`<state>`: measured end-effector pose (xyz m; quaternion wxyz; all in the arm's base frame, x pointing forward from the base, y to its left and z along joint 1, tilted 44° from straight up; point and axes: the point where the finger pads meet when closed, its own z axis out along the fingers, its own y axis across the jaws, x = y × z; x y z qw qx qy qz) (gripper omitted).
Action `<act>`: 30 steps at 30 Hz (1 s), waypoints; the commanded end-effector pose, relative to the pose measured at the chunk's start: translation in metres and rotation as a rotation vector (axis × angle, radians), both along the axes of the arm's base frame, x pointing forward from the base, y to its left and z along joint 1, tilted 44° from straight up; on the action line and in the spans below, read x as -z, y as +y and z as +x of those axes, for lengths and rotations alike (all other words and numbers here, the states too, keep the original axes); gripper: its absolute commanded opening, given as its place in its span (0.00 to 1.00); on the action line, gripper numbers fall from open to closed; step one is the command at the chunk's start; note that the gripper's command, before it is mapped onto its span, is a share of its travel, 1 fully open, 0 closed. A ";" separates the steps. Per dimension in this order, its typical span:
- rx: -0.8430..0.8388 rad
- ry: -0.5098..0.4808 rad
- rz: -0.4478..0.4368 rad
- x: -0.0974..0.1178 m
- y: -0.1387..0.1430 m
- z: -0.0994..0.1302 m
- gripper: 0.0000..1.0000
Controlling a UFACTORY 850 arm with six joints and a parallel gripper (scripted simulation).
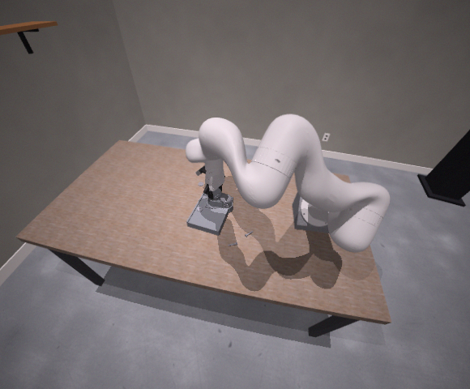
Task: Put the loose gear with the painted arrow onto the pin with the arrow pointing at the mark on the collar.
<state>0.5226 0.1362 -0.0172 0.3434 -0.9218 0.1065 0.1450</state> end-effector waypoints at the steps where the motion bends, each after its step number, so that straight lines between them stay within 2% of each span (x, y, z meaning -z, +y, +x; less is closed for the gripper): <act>1: 0.001 -0.002 0.000 0.000 0.000 0.001 0.00; 30: 0.001 -0.002 0.000 0.003 0.003 0.000 0.00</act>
